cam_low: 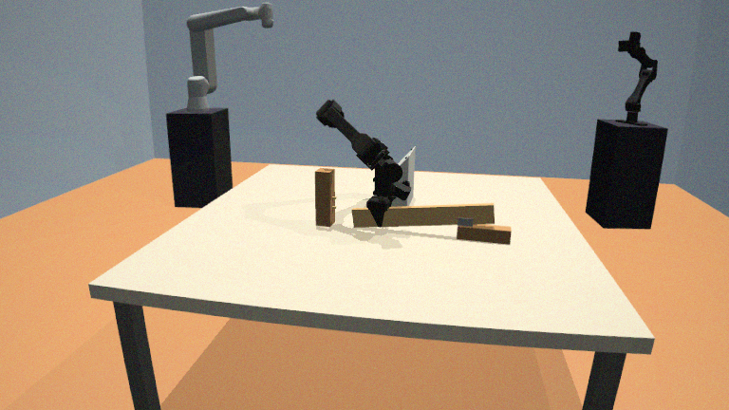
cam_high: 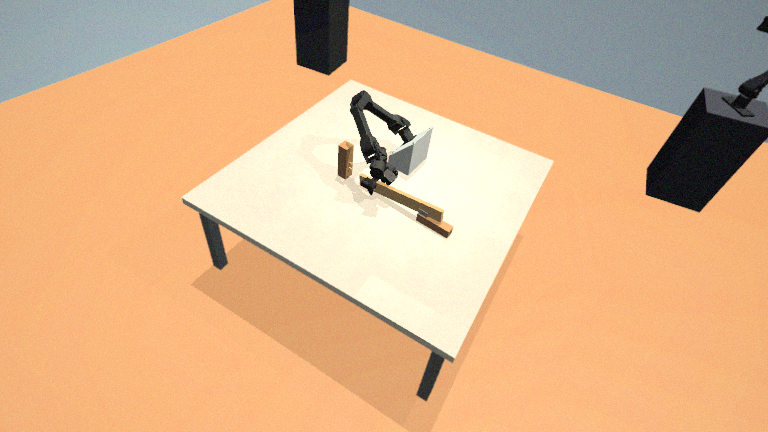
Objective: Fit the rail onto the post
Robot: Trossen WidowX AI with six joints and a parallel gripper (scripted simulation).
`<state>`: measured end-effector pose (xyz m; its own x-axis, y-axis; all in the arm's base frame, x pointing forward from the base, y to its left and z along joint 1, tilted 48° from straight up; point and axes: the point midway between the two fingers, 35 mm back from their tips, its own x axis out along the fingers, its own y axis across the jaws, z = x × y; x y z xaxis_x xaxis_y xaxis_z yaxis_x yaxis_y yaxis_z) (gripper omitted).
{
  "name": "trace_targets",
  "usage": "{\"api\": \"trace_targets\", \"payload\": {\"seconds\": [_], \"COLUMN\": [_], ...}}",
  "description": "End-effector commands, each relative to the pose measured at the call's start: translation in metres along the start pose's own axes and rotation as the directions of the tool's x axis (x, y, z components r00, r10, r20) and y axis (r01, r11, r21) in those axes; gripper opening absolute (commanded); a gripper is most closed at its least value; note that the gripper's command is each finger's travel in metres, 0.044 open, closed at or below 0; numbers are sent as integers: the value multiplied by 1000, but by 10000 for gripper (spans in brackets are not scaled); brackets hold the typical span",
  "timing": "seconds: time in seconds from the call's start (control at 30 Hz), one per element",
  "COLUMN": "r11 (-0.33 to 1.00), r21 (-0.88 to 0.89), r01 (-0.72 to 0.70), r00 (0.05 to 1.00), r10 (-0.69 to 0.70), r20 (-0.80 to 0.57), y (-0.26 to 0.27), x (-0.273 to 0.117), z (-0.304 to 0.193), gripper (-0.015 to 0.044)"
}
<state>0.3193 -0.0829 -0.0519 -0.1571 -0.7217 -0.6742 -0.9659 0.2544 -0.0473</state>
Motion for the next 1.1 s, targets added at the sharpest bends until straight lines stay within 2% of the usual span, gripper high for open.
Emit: {"api": "trace_targets", "payload": {"seconds": [0.0, 0.43, 0.67, 1.07], "r11": [1000, 1000, 1000, 1000], "r21": [-6, -6, -6, -6], "r01": [2, 2, 2, 2], "r00": [1000, 1000, 1000, 1000], "r10": [-2, -2, -2, -2], "r20": [-5, -5, -5, -5], "y": [1, 1, 1, 1], "x": [3, 3, 3, 2], "z": [-1, -1, -1, 0], "gripper": [387, 46, 0, 0]}}
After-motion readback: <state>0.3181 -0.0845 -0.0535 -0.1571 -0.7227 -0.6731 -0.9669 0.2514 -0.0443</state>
